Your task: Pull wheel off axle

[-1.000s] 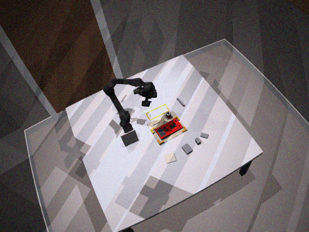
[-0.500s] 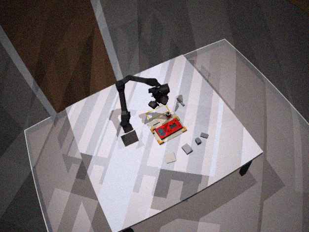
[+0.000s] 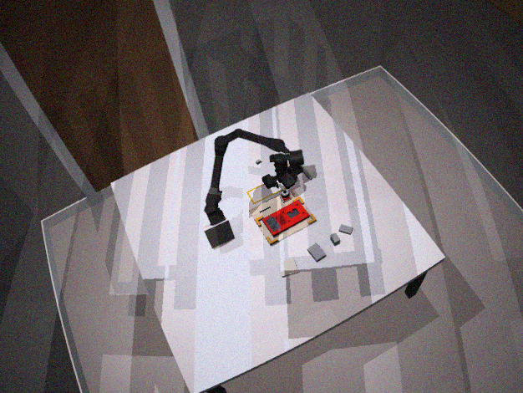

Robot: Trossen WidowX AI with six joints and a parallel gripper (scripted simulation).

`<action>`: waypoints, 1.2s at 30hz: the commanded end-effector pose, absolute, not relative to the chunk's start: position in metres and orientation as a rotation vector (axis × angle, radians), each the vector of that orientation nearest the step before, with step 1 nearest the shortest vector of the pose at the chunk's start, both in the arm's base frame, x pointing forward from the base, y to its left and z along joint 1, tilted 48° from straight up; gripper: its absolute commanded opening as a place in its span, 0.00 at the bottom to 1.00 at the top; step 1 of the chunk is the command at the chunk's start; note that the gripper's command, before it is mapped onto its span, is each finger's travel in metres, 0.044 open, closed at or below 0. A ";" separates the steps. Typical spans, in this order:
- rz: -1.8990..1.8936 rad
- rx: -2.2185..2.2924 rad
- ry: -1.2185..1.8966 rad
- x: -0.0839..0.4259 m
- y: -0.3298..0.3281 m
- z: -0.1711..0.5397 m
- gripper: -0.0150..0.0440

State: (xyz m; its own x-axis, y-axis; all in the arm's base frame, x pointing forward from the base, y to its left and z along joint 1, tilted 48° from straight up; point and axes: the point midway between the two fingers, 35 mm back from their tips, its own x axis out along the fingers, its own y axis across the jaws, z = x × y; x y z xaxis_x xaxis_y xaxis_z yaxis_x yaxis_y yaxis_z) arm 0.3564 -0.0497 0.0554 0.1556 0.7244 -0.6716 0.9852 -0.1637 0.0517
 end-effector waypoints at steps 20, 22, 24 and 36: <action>-0.715 1.939 1.631 0.367 0.006 0.011 0.63; -0.715 1.939 1.631 0.367 0.006 0.011 0.61; -0.715 1.939 1.631 0.367 0.006 0.011 0.58; -0.715 1.939 1.630 0.367 0.005 0.011 0.25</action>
